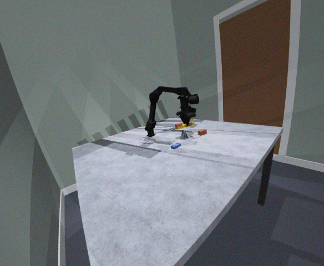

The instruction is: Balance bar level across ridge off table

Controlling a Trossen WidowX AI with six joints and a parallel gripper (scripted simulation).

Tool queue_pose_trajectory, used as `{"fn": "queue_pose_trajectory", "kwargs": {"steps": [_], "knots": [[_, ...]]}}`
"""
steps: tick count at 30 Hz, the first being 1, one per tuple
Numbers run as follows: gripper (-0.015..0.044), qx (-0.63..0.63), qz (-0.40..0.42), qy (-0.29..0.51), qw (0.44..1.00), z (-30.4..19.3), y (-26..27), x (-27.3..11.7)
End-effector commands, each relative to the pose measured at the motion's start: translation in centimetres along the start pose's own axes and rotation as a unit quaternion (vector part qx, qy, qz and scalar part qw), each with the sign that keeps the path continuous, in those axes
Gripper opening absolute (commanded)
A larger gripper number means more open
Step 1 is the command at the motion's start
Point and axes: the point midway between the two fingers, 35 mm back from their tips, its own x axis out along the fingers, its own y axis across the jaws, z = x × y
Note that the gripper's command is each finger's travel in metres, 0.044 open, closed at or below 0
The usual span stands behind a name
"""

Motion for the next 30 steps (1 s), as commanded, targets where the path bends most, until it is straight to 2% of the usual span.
{"fn": "queue_pose_trajectory", "kwargs": {"steps": [1,10,30], "knots": [[0.0000,-0.002,0.000,-0.002,1.000,0.0,0.0,0.6],[0.0000,-0.002,0.000,-0.002,1.000,-0.1,0.1,2.0],[0.0000,-0.002,0.000,-0.002,1.000,-0.1,0.1,2.1]]}}
